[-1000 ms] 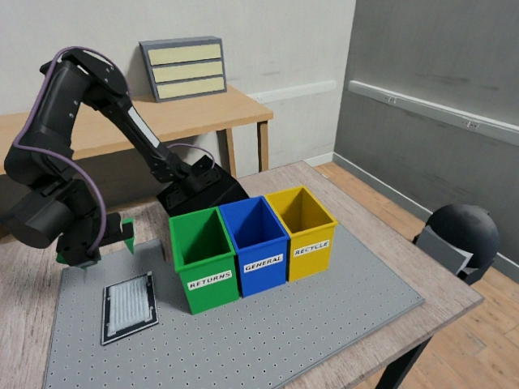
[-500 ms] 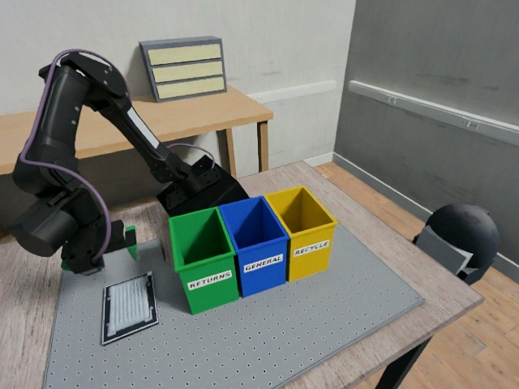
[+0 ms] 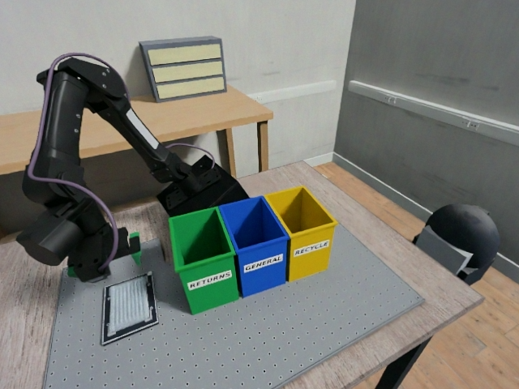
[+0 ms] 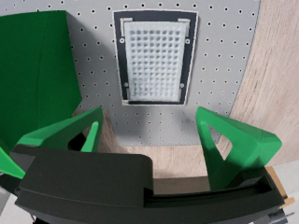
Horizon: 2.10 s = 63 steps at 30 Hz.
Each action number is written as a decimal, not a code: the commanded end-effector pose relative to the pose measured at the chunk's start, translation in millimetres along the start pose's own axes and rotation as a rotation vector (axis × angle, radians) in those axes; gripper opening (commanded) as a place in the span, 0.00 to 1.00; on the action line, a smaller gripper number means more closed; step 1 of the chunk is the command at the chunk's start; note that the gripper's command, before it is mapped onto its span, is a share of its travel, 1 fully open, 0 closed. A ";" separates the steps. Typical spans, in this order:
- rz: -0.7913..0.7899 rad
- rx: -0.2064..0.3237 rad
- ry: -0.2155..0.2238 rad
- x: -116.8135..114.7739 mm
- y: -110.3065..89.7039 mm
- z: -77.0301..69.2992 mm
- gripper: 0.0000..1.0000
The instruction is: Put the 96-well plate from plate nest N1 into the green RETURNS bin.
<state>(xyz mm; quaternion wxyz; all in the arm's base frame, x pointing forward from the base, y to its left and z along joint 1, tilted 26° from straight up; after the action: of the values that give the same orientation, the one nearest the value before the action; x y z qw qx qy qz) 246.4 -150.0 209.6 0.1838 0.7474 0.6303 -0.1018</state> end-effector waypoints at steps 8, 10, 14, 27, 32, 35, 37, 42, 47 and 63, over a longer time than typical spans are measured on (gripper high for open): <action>0.000 -0.048 -0.002 -1.9 8.1 12.3 1.00; -0.004 -0.036 0.002 -1.0 7.5 17.2 1.00; -0.007 -0.029 0.005 0.3 6.1 25.6 1.00; -0.002 -0.044 0.000 -2.4 10.4 39.9 1.00; -0.003 -0.041 0.001 -0.9 7.1 47.8 1.00; -0.007 -0.029 0.006 0.3 6.8 56.4 1.00; -0.005 -0.030 0.005 -0.3 6.8 58.4 1.00; -0.001 -0.056 -0.005 -1.4 9.0 61.8 1.00; 0.004 -0.054 -0.006 -4.3 12.7 68.6 1.00; -0.009 -0.037 0.004 0.9 8.3 95.6 1.00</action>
<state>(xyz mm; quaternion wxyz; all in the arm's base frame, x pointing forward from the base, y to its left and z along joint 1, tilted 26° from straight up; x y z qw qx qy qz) 257.9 -188.5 129.5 0.1872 0.7480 0.6291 -0.0990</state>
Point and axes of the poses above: the point where the finger pads meet when closed, its own z axis out along the fingers, its own x axis across the jaws, y = z × x, the point moved 10 cm from there along -z, back along the fingers, and after that the axes turned 14 degrees about z, right-handed, at the moved point
